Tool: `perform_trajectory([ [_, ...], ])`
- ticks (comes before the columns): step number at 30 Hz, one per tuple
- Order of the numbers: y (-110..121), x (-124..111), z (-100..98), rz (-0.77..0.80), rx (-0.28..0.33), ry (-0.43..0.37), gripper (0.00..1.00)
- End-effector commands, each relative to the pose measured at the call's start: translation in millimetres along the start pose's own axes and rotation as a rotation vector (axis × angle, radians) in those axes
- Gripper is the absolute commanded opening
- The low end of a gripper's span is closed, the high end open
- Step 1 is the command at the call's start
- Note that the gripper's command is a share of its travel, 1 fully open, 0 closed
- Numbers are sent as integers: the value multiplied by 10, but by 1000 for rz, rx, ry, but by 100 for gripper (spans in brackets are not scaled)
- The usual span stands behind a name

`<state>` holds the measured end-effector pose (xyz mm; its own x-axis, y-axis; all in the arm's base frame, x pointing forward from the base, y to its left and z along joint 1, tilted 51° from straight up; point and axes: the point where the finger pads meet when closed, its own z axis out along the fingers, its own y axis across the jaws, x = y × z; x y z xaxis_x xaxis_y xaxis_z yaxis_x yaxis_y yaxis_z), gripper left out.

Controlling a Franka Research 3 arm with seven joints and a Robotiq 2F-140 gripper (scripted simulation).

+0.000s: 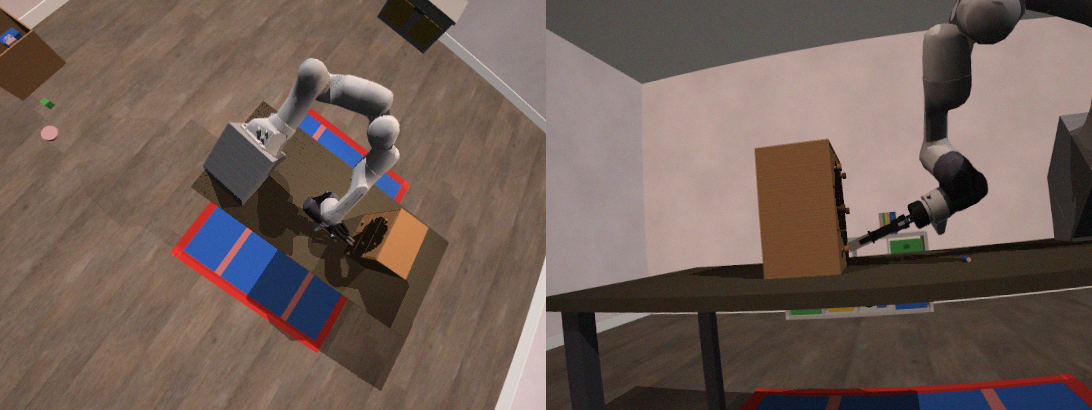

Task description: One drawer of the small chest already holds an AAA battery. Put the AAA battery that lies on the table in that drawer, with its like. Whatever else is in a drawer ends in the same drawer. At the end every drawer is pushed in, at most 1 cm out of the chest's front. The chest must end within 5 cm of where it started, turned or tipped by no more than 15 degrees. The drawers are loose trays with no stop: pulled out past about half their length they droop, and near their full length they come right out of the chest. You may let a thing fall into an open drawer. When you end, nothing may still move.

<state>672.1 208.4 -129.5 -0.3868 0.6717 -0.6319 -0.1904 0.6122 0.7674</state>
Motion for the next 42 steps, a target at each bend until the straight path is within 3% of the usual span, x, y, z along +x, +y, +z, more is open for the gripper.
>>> perform_trajectory([
  [1, -8, 7, -28, 4, 2, -1, 8],
  [42, -6, 156, -436, 4, 2, -1, 8],
])
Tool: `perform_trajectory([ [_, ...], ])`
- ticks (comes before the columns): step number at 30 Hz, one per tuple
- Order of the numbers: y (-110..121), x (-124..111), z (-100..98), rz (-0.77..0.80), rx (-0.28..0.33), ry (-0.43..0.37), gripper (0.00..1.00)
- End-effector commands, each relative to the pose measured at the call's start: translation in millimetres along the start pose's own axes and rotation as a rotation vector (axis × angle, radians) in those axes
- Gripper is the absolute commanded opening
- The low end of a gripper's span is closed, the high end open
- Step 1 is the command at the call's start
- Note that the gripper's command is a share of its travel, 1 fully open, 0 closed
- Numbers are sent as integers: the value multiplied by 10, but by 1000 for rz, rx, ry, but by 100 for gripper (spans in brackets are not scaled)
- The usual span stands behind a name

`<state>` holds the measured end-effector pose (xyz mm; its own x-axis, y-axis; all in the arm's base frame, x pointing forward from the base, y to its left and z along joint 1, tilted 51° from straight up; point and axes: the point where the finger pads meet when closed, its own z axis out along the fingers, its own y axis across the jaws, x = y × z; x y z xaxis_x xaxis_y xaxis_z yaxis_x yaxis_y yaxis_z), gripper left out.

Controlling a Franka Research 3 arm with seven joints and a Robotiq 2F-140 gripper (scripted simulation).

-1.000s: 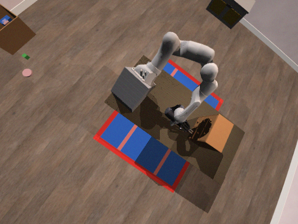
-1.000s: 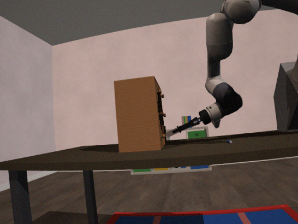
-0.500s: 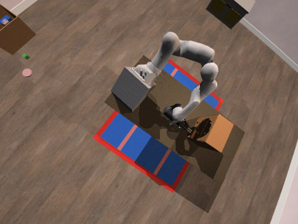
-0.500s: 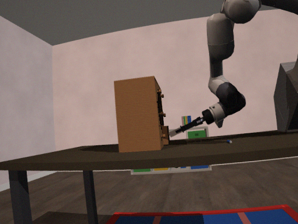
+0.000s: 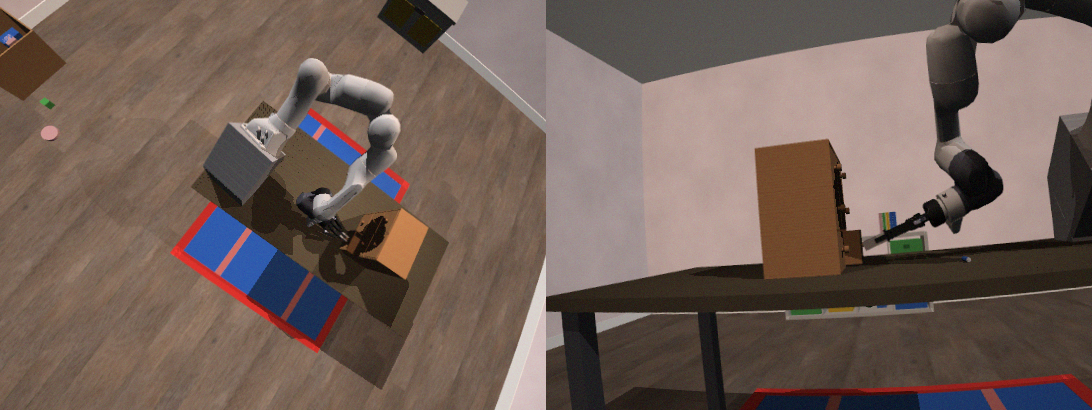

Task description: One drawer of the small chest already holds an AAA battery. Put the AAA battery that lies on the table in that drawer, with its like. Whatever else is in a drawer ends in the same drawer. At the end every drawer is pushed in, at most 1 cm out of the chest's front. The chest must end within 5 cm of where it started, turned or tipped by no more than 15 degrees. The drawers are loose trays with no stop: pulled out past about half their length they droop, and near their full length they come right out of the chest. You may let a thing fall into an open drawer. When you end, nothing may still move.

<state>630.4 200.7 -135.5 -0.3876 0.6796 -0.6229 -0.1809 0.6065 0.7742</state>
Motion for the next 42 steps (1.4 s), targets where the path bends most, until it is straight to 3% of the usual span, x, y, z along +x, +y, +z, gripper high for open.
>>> perform_trajectory([
  [1, 7, 13, -47, -8, -4, 0, 8],
  [14, 6, 61, -179, -8, -4, 0, 8],
  [42, 6, 80, -231, -8, -4, 0, 8],
])
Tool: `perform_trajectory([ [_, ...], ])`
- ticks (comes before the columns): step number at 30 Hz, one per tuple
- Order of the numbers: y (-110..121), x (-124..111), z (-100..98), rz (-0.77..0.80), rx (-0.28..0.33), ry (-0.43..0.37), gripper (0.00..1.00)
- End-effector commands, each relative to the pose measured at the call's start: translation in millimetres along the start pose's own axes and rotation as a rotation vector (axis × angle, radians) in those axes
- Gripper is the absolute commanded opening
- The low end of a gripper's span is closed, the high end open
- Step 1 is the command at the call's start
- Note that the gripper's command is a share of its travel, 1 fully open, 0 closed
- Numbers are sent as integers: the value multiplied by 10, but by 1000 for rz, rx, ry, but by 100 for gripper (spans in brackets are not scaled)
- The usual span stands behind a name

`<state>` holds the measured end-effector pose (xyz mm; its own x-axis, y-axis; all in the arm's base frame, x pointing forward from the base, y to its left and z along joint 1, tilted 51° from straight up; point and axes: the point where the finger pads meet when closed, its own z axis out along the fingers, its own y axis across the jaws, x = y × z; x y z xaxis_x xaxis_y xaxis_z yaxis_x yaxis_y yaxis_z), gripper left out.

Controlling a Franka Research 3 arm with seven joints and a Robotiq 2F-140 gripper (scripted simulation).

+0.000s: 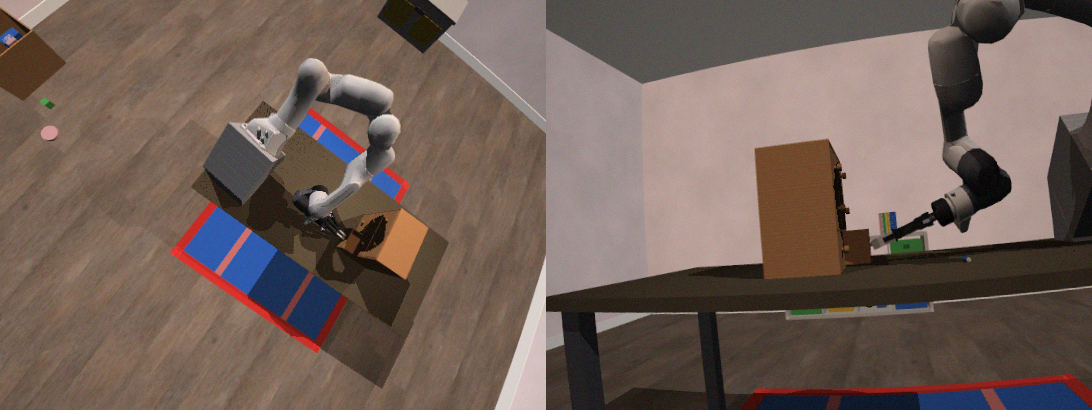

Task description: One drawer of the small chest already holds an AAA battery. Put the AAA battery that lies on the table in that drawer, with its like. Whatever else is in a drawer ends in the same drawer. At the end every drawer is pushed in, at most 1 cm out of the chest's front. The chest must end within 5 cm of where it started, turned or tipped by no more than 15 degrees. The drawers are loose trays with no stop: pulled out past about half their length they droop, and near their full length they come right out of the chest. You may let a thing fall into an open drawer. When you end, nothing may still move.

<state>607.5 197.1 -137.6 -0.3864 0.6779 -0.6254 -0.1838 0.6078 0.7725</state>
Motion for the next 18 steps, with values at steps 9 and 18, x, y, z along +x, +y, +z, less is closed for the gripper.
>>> perform_trajectory([
  [9, 2, 4, -11, -5, -2, 1, 13],
  [18, 2, 4, -11, -5, -2, 1, 20],
])
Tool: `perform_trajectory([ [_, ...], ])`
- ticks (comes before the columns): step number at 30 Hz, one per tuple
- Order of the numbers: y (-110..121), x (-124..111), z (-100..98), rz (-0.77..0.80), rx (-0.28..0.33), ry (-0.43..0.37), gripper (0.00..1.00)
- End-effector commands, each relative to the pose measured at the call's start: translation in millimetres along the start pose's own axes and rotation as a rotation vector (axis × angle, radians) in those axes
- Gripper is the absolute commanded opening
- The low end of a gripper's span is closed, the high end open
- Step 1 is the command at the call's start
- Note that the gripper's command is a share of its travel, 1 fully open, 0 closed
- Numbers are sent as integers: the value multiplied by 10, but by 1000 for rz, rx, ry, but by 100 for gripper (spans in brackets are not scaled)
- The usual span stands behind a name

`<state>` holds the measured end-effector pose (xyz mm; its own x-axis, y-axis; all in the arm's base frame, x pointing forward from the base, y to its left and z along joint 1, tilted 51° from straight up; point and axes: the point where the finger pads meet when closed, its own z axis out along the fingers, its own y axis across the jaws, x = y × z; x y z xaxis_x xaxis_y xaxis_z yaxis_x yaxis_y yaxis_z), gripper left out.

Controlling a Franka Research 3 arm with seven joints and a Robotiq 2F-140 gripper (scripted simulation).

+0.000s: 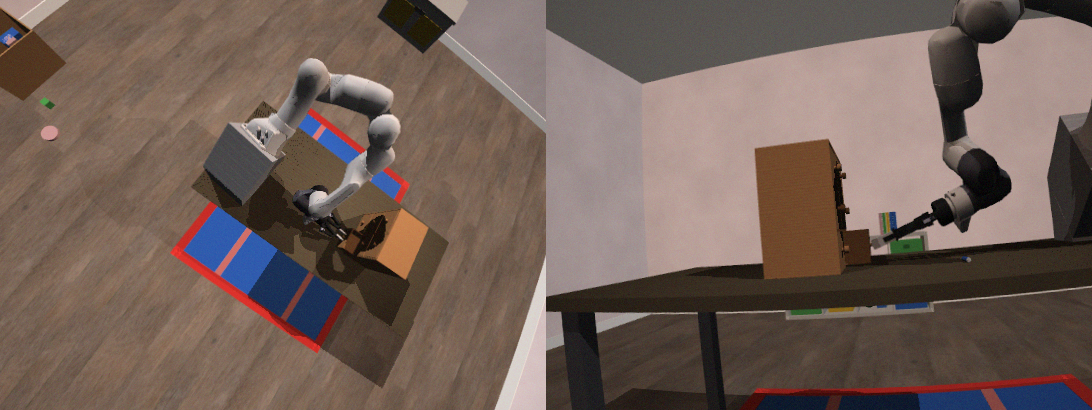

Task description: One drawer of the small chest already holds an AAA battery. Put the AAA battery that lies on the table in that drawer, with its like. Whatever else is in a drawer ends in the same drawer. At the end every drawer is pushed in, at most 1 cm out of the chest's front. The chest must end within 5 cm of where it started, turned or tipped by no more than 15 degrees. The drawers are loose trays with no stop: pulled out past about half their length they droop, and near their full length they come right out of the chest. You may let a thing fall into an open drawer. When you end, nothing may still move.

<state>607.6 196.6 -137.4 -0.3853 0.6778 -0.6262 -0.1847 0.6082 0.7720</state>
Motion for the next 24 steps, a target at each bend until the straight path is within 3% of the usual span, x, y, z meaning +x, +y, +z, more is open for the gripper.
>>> perform_trajectory([
  [1, 4, 9, -10, -4, -1, 2, 20],
  [8, 4, 21, -44, -4, -1, 2, 20],
  [18, 3, 165, -442, -4, -1, 2, 20],
  [24, 2, 179, -481, -4, -1, 2, 20],
])
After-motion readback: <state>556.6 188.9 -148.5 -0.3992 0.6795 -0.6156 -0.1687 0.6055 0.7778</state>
